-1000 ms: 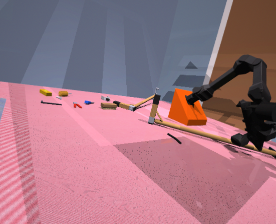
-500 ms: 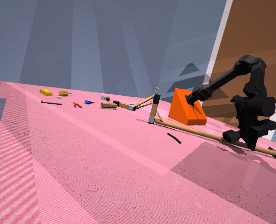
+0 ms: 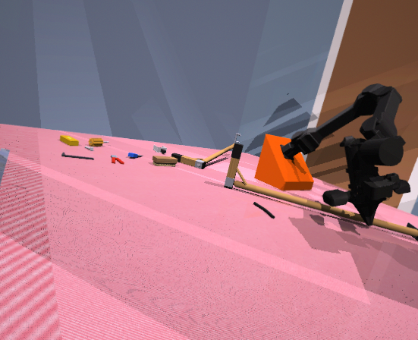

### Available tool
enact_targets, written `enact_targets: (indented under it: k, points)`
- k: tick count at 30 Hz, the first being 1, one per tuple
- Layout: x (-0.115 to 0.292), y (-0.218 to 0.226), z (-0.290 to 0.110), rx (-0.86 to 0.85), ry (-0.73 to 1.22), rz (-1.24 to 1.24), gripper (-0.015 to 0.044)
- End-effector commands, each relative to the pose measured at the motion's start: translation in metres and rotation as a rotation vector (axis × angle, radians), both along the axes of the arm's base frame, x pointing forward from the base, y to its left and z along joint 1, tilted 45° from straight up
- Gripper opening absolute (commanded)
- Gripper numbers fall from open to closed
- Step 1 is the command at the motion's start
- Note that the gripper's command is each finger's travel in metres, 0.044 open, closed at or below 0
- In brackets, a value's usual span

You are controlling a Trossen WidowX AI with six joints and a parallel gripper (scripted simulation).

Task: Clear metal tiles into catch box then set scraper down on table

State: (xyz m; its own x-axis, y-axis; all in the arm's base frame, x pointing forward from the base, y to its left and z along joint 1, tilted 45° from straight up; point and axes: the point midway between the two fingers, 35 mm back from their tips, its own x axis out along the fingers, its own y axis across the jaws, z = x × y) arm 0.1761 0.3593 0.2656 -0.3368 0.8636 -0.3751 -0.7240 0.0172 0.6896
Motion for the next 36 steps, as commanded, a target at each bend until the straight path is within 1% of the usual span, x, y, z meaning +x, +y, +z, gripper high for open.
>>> enact_targets:
  k: [1, 18, 36]
  points:
    - [0.017, -0.004, -0.001, -0.006, -0.011, -0.038, 0.0]
    - [0.079, -0.031, -0.009, -0.034, -0.022, -0.179, 0.0]
    - [0.14, -0.071, -0.018, -0.066, -0.028, -0.327, 0.0]
